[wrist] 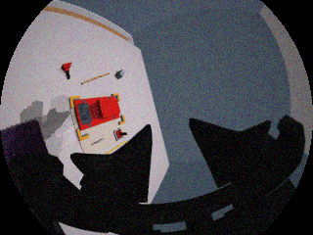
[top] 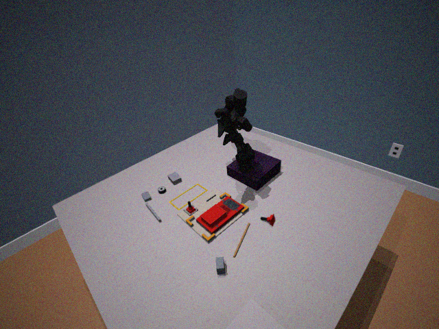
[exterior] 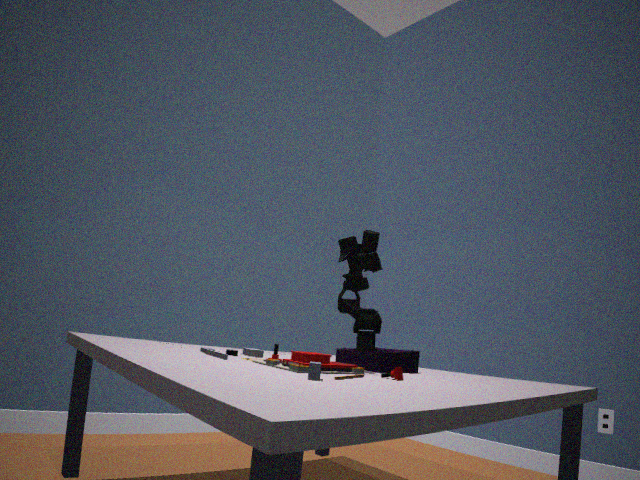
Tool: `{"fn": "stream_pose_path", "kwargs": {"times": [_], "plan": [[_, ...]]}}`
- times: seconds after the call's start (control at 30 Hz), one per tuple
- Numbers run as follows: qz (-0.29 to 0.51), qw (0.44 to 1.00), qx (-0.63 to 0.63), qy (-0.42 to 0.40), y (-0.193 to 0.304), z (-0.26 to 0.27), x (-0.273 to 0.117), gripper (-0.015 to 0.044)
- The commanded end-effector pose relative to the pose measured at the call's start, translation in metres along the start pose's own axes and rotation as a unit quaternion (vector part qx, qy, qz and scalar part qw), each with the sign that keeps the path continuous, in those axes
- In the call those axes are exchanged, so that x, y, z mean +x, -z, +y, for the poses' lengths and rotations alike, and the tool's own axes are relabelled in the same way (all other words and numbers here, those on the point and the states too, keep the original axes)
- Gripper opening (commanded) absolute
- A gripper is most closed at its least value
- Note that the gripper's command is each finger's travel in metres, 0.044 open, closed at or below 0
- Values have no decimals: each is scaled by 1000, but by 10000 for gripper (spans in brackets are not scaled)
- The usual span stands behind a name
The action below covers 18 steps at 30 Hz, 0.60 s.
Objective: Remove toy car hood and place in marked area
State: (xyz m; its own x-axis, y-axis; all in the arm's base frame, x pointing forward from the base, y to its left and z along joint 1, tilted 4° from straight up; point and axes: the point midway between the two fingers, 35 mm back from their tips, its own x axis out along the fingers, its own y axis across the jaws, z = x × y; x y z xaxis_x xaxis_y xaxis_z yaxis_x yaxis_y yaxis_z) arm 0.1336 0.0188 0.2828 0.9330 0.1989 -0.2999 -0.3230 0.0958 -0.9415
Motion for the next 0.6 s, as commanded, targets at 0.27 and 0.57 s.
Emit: {"fn": "stream_pose_path", "kwargs": {"times": [0.27,0.57], "plan": [[36,995,66,-60,-20,-2,21,440],[94,974,159,-131,-39,1,54,440]]}}
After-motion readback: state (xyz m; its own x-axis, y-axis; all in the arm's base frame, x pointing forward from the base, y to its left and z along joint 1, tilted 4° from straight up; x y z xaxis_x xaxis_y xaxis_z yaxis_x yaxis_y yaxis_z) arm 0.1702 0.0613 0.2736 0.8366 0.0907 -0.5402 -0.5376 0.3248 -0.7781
